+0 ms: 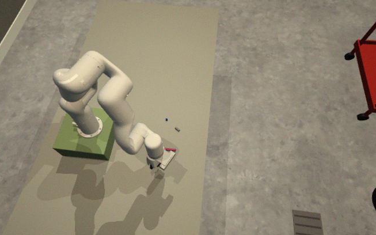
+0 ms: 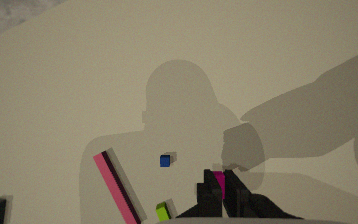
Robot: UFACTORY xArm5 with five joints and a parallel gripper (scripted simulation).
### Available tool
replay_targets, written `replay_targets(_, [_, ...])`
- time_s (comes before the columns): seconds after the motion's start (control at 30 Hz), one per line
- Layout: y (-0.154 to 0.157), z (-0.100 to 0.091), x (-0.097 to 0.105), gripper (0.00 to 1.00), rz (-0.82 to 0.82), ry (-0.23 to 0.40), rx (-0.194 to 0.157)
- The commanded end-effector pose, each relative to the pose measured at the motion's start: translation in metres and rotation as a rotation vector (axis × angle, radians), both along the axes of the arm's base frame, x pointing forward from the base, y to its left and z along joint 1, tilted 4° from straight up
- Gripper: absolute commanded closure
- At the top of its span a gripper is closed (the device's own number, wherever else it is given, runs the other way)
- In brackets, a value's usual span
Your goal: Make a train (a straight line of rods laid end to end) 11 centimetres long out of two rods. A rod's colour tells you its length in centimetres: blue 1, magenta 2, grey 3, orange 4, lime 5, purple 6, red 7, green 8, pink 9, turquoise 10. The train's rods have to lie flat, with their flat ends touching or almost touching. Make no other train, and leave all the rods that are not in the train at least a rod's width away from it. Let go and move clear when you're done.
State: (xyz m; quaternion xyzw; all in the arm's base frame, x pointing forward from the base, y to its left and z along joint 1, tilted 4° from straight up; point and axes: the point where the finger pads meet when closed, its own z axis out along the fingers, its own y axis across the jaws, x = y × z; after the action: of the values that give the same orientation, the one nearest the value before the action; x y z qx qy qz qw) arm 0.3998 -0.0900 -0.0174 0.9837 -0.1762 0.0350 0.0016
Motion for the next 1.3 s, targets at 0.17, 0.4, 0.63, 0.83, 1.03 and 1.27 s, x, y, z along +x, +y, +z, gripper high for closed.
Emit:
replay_targets(0.17, [-0.003, 0.059, -0.005, 0.96, 0.0, -0.001, -0.001])
replay_targets(0.4, [-0.003, 0.066, -0.005, 0.96, 0.0, -0.001, -0.001])
replay_targets(0.63, [-0.003, 0.066, -0.005, 0.96, 0.0, -0.001, -0.001])
replay_targets(0.83, [0.049, 0.066, -0.014, 0.96, 0.115, -0.003, 0.0])
replay_targets(1.03, [0.09, 0.065, -0.027, 0.96, 0.214, -0.004, 0.0])
replay_targets(1.27, [0.132, 0.063, -0.046, 0.96, 0.323, -0.006, 0.001])
